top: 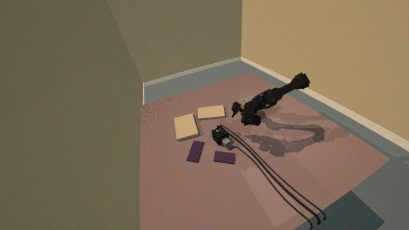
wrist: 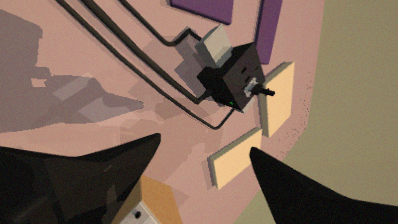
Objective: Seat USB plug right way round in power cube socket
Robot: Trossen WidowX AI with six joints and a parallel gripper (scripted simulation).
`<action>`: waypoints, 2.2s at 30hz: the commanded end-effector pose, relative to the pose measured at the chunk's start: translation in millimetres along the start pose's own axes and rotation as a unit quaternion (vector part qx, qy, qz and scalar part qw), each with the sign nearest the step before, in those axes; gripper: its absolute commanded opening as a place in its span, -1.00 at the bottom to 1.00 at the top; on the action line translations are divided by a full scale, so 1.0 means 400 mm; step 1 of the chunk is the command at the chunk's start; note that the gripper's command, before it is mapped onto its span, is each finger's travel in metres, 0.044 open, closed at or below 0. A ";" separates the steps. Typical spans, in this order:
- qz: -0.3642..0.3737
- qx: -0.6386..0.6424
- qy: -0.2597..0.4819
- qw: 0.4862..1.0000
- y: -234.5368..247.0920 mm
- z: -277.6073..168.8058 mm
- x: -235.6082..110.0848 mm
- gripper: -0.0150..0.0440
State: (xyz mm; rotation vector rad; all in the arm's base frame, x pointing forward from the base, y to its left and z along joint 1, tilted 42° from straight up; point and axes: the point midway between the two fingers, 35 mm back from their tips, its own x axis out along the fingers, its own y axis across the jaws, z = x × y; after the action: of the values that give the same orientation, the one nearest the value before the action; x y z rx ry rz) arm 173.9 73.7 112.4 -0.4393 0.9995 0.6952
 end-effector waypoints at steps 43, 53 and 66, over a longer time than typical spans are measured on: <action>0.126 0.863 0.256 0.417 -0.299 0.137 0.167 1.00; 0.126 0.863 0.256 0.417 -0.285 0.137 0.188 1.00; 0.126 0.862 0.255 0.420 -0.278 0.138 0.199 0.73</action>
State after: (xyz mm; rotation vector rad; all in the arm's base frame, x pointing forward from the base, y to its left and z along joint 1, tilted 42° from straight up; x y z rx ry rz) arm 314.4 56.0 71.9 1.4944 1.8223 -0.5624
